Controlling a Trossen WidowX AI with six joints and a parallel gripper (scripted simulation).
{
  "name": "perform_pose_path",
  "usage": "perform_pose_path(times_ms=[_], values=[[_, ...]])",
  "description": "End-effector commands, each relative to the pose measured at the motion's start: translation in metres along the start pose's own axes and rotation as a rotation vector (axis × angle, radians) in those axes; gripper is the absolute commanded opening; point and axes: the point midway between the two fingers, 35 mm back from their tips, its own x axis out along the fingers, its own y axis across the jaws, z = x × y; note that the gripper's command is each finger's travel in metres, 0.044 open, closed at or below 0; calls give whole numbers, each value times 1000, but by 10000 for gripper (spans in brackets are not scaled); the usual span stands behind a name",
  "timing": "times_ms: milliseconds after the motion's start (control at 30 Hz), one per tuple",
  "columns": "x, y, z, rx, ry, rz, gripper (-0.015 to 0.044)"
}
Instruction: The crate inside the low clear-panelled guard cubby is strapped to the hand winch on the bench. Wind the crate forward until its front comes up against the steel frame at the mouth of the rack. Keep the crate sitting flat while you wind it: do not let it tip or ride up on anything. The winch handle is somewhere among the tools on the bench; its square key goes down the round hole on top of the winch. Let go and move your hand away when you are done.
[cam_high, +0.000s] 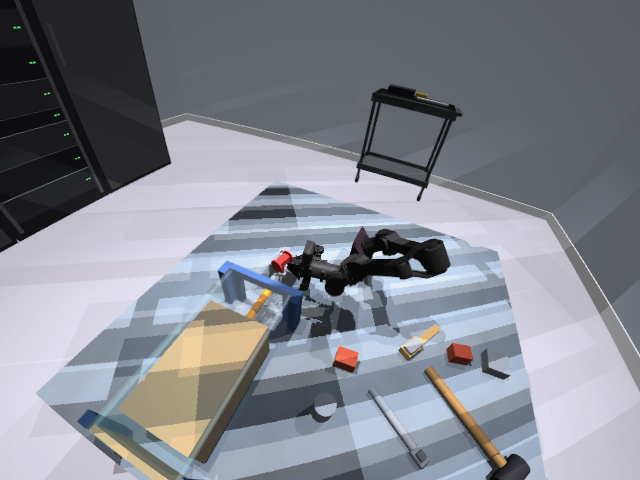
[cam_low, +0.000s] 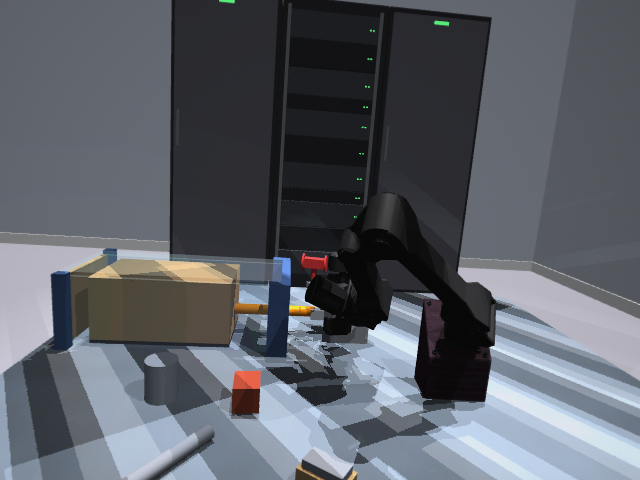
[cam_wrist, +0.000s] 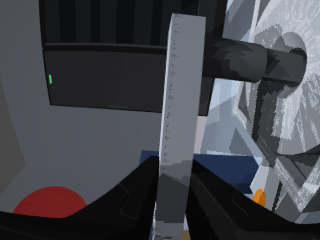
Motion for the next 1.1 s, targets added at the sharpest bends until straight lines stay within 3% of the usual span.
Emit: perform_pose_path(times_ms=[0,300,600,1067], values=[[1,-1,2,-2,-3,2,0],[1,-2,2,-1,0,0,0],[1,-1,1,1,2,-2,236],[1,-1,1,1,2,-2,240]])
